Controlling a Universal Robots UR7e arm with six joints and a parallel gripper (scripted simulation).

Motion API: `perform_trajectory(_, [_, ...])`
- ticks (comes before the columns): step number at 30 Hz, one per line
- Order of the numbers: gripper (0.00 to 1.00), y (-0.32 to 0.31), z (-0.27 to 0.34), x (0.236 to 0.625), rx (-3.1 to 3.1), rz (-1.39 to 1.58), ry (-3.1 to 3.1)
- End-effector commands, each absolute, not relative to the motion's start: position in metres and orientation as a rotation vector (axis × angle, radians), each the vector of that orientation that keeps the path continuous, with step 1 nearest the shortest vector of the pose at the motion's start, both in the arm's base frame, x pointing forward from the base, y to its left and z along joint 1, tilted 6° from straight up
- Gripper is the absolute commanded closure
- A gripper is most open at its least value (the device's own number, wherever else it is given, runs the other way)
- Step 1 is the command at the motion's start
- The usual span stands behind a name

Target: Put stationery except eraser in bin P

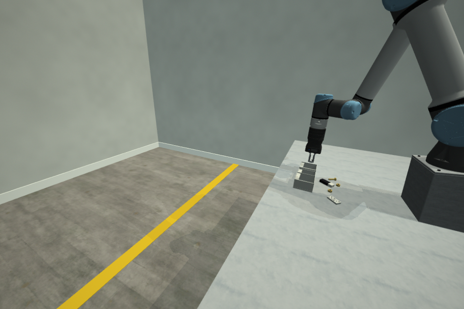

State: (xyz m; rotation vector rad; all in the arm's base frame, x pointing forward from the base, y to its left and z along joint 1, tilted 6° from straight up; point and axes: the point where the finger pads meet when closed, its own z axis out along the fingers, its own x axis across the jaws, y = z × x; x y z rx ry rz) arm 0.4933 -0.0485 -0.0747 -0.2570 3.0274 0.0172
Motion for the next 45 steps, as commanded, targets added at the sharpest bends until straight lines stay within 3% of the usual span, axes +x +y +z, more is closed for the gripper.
perform_trajectory(1, [0.68, -0.048, -0.079, 0.494, -0.257, 0.017, 3.027])
perform_trajectory(41, [0.68, -0.048, -0.122, 0.499, -0.257, 0.017, 3.027])
perform_trajectory(42, [0.38, -0.048, -0.122, 0.499, -0.257, 0.017, 3.027])
perform_trajectory(45, [0.38, -0.048, -0.122, 0.499, -0.257, 0.017, 3.027])
